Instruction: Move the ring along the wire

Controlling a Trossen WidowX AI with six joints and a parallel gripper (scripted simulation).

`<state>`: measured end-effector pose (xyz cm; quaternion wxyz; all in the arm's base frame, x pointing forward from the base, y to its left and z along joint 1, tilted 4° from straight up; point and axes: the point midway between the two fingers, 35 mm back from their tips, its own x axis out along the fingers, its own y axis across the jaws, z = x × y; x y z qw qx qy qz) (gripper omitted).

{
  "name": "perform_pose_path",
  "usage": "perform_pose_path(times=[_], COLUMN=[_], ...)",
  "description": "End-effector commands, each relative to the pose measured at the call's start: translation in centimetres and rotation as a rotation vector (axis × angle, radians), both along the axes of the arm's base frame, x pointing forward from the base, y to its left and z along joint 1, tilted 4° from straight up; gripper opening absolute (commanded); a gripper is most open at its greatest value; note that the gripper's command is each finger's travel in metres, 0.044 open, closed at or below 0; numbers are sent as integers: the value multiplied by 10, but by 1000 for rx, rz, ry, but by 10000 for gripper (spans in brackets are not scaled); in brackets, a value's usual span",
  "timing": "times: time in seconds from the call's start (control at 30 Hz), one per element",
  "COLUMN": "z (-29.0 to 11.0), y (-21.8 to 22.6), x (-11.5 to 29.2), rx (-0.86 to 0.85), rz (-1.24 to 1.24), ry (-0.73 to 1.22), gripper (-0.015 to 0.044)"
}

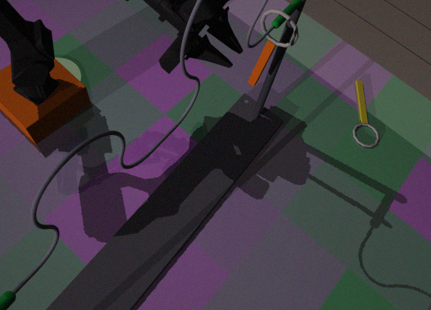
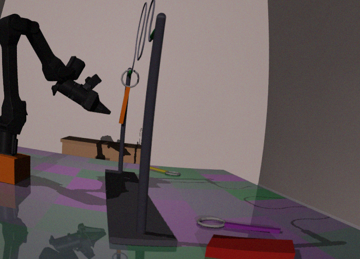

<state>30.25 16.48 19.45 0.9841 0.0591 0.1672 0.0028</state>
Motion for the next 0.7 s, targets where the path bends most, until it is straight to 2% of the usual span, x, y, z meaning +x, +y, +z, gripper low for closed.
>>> perform_pose_path(times=[0.0,0.67], z=[2,4], y=[-3,-4], x=[-14,-20], rx=[1,1], rz=[-6,-7], ry=[2,2], gripper=[160,160])
